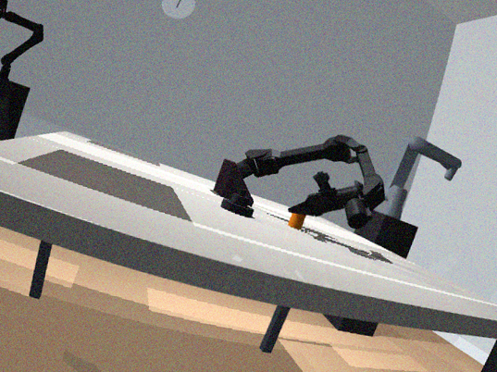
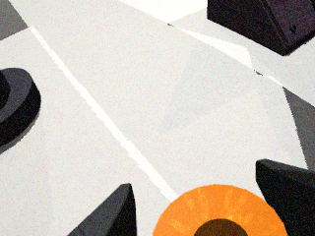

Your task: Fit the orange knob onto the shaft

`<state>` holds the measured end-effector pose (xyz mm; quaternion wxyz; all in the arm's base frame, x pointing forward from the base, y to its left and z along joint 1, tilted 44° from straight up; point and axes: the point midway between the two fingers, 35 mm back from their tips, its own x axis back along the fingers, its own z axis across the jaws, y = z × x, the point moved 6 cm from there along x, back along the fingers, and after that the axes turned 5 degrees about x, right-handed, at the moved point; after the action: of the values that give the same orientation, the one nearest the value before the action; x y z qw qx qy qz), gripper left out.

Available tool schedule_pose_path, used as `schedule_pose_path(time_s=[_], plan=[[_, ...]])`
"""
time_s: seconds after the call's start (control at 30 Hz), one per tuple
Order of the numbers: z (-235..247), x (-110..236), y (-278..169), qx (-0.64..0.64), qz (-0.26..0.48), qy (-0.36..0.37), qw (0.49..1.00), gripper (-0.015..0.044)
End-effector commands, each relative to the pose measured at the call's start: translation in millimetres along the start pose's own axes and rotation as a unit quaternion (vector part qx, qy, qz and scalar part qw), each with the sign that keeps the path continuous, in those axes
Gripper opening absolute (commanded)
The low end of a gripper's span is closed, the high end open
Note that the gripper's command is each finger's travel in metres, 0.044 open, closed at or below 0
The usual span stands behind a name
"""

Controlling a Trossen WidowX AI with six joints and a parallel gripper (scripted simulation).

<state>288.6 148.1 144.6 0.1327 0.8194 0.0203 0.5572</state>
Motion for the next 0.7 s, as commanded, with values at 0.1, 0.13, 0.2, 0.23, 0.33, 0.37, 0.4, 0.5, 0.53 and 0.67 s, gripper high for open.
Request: schedule_pose_path(time_s=[0.1,0.13,0.2,0.23,0.33,0.37,0.4,0.5,0.53,0.67], plan=[[0.1,-0.3,0.1,0.0,0.0,0.0,1.0,0.026],[0.1,-0.3,0.1,0.0,0.0,0.0,1.0,0.026],[0.1,-0.3,0.1,0.0,0.0,0.0,1.0,0.026],[0.1,-0.3,0.1,0.0,0.0,0.0,1.0,0.026],[0.1,-0.3,0.1,0.0,0.0,0.0,1.0,0.026],[0.1,-0.3,0.1,0.0,0.0,0.0,1.0,0.026],[0.1,-0.3,0.1,0.0,0.0,0.0,1.0,0.026],[0.1,-0.3,0.1,0.0,0.0,0.0,1.0,0.0286],[0.1,-0.3,0.1,0.0,0.0,0.0,1.0,0.0312],[0.1,-0.3,0.1,0.0,0.0,0.0,1.0,0.0417]])
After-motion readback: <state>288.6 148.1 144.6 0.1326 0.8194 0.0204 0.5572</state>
